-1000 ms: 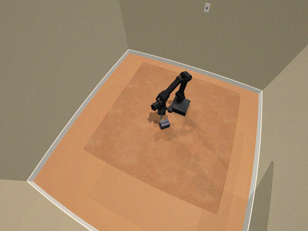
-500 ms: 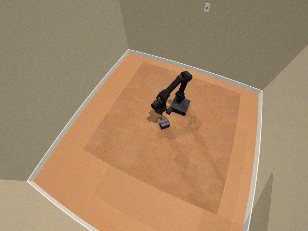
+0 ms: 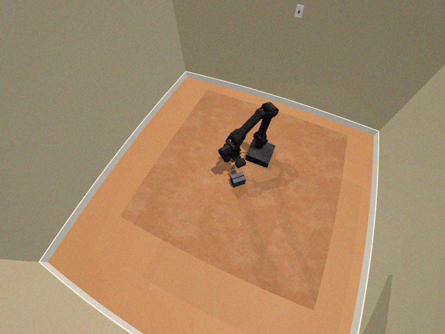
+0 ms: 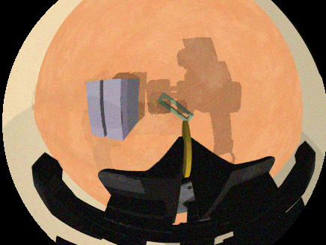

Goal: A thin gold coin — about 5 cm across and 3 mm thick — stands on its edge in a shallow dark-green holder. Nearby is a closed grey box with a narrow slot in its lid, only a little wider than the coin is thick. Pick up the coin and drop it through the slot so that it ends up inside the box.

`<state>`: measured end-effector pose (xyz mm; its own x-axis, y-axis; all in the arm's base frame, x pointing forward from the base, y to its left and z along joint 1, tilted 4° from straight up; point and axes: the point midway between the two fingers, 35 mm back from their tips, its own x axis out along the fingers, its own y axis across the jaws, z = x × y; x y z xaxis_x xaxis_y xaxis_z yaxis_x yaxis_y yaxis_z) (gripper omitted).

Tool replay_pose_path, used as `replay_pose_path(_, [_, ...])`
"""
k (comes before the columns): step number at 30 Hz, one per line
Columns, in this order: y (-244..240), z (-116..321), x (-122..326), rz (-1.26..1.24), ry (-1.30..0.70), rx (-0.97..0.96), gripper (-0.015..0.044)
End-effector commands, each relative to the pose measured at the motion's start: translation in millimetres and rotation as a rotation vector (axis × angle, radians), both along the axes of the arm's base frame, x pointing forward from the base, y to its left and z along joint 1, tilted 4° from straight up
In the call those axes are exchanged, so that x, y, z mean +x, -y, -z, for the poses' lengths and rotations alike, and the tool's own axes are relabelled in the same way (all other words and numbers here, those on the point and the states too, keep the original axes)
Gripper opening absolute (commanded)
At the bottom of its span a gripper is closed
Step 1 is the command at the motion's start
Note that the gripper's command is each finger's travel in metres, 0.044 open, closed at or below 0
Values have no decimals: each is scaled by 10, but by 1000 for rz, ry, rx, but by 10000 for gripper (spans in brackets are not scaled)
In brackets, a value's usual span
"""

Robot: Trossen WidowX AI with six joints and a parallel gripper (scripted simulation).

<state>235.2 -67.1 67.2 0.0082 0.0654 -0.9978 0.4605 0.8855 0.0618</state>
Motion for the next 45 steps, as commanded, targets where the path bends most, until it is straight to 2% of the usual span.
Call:
replay_pose_path(1, [4,4,-28,123,-13,-1,0])
replay_pose_path(10, [-14,0,-6,145,-14,-1,0])
replay_pose_path(45, [-598,-61,584,145,-9,5,0])
